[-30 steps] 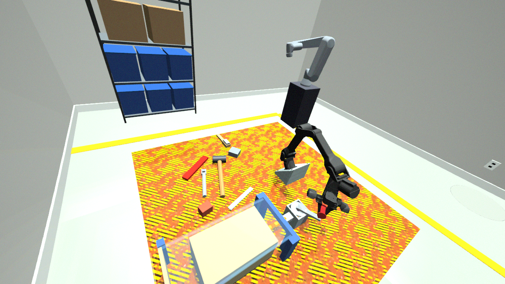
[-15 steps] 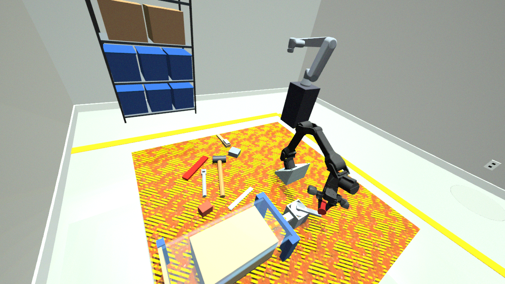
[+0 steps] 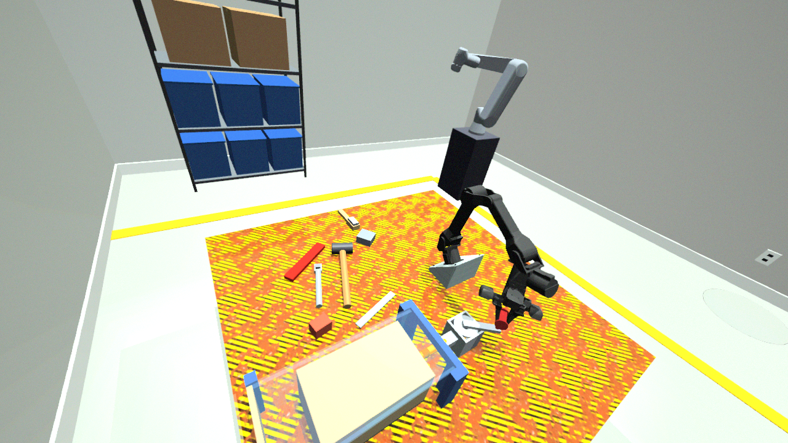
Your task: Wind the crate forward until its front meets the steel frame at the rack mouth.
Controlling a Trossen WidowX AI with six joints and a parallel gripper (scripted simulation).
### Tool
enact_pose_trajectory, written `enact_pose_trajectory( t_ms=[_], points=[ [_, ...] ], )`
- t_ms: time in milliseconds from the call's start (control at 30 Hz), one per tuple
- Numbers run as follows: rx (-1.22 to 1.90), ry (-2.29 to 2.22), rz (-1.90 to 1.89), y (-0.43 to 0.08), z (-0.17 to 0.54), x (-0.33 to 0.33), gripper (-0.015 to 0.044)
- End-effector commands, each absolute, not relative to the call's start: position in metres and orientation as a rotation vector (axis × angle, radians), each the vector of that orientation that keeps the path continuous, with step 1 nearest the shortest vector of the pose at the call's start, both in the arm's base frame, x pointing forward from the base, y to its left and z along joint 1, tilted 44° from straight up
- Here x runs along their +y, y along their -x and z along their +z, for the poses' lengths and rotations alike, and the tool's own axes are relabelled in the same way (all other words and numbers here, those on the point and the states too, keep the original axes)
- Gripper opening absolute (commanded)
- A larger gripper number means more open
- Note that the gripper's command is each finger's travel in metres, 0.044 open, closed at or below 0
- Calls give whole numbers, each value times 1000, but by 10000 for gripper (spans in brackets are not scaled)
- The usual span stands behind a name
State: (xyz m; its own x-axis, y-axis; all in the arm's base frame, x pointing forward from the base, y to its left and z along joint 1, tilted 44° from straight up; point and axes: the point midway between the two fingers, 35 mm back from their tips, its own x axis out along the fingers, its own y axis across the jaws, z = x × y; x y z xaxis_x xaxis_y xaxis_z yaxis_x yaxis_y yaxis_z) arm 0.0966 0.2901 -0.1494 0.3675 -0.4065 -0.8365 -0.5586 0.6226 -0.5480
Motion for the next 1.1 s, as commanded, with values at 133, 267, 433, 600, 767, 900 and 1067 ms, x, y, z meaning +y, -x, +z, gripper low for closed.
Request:
enact_pose_trajectory(
  t_ms=[133,267,433,600,767,900,1067],
  points=[
    [1260,977,110,-86,-142,275,0],
    [1260,978,110,-84,-139,272,0],
    [1260,978,110,-81,-134,267,0],
    [1260,979,109,-79,-130,262,0],
    [1261,979,109,-78,-126,257,0],
    [1261,980,109,-77,-122,252,0],
    [1261,980,109,-77,-118,248,0]
  ],
)
